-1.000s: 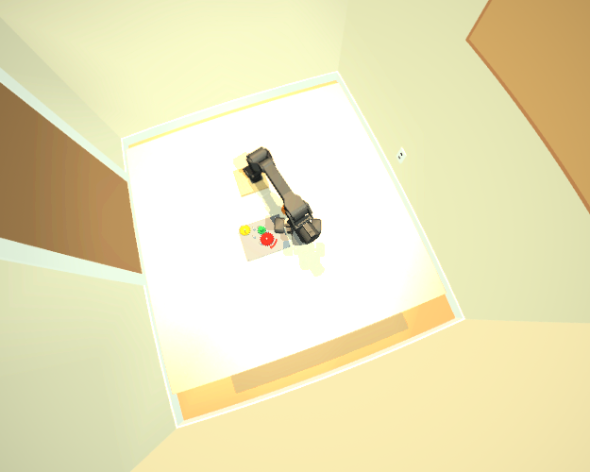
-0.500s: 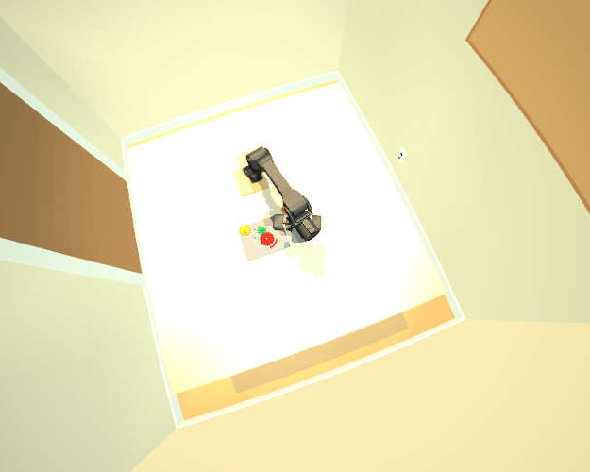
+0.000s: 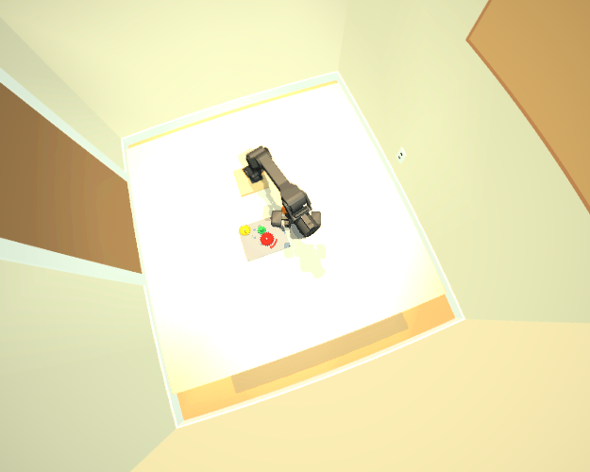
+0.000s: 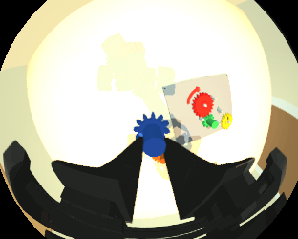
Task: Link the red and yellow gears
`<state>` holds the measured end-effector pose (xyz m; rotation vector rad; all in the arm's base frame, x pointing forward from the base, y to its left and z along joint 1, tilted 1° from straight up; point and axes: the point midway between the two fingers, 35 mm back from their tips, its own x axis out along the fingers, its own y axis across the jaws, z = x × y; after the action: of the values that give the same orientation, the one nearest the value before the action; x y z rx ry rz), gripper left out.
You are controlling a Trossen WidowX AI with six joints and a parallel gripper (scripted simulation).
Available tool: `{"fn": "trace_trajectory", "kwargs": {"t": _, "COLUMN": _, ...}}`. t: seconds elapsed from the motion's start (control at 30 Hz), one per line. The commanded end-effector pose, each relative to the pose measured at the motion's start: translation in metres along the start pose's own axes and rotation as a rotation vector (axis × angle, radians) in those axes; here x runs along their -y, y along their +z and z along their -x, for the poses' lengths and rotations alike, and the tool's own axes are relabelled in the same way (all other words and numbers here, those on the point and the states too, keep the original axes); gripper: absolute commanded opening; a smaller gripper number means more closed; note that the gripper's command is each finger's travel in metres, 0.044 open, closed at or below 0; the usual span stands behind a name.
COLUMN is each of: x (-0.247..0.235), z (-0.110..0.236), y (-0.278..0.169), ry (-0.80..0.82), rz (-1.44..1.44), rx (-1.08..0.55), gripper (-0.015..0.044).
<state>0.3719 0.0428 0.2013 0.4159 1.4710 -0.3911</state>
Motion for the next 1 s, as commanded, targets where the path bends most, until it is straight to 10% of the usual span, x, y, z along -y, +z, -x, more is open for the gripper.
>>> {"fn": "trace_trajectory", "kwargs": {"t": 0.0, "x": 0.0, "z": 0.006, "y": -0.001, "ry": 0.002, "rz": -0.004, "rx": 0.003, "gripper": 0.0}}
{"fn": "trace_trajectory", "kwargs": {"t": 0.97, "x": 0.054, "z": -0.012, "y": 0.01, "ry": -0.008, "rz": -0.004, "rx": 0.0, "gripper": 0.0}}
